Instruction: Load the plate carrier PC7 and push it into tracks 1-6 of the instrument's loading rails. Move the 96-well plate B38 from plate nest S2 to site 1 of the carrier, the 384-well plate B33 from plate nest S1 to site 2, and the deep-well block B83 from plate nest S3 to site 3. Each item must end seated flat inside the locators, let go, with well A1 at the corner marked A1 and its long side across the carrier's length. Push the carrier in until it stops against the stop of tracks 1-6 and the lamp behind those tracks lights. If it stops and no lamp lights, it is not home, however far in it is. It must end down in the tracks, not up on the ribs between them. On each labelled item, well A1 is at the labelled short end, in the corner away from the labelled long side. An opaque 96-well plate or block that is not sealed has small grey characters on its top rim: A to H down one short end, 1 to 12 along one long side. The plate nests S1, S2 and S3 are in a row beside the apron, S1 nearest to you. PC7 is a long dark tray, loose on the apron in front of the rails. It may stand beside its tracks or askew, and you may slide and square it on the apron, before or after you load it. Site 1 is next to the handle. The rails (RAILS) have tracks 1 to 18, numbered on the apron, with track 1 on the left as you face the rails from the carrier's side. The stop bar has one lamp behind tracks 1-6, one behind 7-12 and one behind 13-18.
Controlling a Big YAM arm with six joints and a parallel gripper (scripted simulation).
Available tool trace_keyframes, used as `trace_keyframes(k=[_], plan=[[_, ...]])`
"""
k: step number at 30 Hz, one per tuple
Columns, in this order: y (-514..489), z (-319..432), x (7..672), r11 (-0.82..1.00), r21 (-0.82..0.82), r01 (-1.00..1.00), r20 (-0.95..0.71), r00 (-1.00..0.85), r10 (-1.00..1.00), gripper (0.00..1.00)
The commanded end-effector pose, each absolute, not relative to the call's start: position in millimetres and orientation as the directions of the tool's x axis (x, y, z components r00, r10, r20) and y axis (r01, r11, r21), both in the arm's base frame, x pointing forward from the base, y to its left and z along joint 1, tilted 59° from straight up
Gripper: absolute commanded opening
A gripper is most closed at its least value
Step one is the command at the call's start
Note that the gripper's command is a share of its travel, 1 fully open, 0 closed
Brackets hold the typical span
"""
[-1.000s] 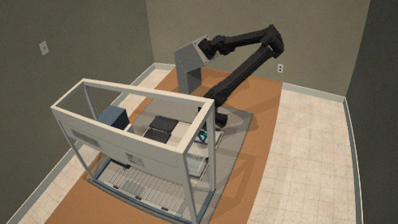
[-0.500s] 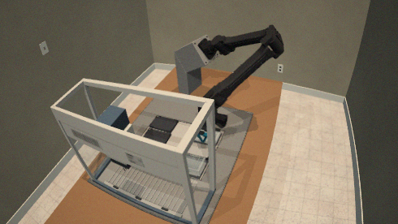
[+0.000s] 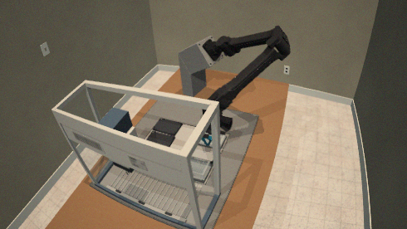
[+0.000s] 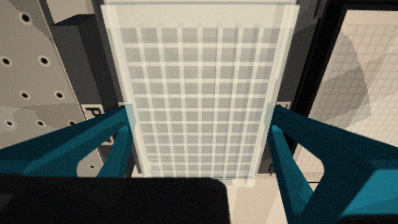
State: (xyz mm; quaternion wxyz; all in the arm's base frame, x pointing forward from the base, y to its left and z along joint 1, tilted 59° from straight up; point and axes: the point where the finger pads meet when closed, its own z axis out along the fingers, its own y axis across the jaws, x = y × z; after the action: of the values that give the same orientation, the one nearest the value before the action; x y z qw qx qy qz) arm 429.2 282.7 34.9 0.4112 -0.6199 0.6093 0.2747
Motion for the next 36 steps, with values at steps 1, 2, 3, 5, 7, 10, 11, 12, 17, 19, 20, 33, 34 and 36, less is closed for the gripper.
trace_keyframes(k=[1,2,3,5,7,10,11,12,17,19,20,33,34,36], plan=[[287.9,33.1,427.9,0.079,-0.172,-0.982,-0.844,0.106,-0.526,0.0],[287.4,32.8,428.4,0.08,-0.172,-0.982,-0.844,0.105,-0.526,0.0],[286.4,32.6,429.4,0.083,-0.172,-0.982,-0.844,0.103,-0.527,0.0],[286.3,32.8,430.0,0.084,-0.172,-0.982,-0.844,0.103,-0.527,0.0],[286.6,35.0,430.2,0.083,-0.176,-0.981,-0.844,0.107,-0.526,0.0],[286.7,35.3,430.3,0.083,-0.177,-0.981,-0.844,0.108,-0.526,0.0],[286.8,35.4,430.3,0.083,-0.177,-0.981,-0.844,0.108,-0.526,0.0],[286.8,35.5,430.4,0.083,-0.177,-0.981,-0.844,0.108,-0.525,0.0],[286.9,35.7,430.4,0.082,-0.176,-0.981,-0.844,0.108,-0.525,0.0],[287.0,35.8,430.4,0.082,-0.176,-0.981,-0.844,0.108,-0.525,0.0],[287.1,35.9,430.5,0.082,-0.176,-0.981,-0.844,0.108,-0.525,0.0],[287.5,36.7,430.6,0.082,-0.177,-0.981,-0.844,0.108,-0.525,0.0],[287.6,36.8,430.6,0.082,-0.176,-0.981,-0.844,0.108,-0.525,0.0],[281.1,37.6,432.2,0.089,-0.181,-0.979,-0.843,0.108,-0.527,0.94]])
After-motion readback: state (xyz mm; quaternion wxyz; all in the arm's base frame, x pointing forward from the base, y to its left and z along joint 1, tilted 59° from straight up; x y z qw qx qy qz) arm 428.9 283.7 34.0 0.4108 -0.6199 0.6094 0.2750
